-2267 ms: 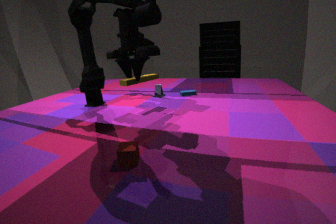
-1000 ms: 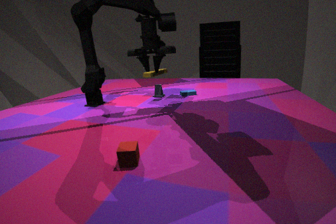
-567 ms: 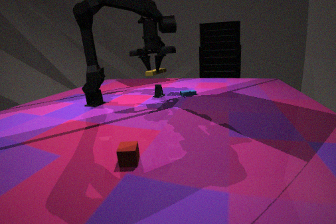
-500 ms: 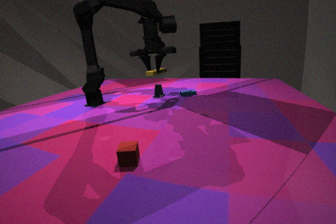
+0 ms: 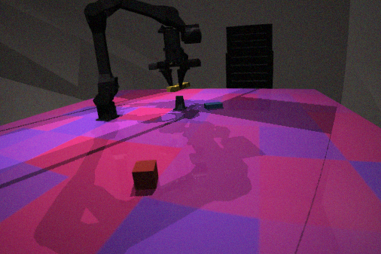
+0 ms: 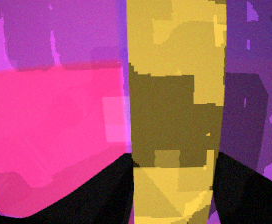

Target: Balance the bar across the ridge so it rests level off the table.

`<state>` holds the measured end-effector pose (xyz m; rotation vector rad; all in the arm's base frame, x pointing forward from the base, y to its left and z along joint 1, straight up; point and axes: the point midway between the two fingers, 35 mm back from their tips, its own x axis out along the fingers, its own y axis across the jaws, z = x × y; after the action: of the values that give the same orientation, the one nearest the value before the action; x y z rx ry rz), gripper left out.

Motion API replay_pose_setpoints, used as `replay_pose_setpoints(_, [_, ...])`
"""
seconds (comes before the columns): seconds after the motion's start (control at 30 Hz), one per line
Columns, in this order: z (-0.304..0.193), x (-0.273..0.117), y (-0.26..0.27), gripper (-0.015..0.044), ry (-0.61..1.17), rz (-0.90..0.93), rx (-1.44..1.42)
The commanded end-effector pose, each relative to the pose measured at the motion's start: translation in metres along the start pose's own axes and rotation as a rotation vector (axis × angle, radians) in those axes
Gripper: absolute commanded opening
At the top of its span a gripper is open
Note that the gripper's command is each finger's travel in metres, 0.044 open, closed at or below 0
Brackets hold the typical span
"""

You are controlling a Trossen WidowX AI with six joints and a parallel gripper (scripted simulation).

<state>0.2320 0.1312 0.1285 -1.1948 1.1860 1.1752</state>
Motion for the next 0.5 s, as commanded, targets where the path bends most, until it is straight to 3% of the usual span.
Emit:
replay_pose_setpoints(0.0, [0.0,0.008,0.002,0.0,0.003,0.011,0.005])
replay_pose_setpoints(0.47, [-0.001,0.021,0.002,0.0,0.004,0.011,0.004])
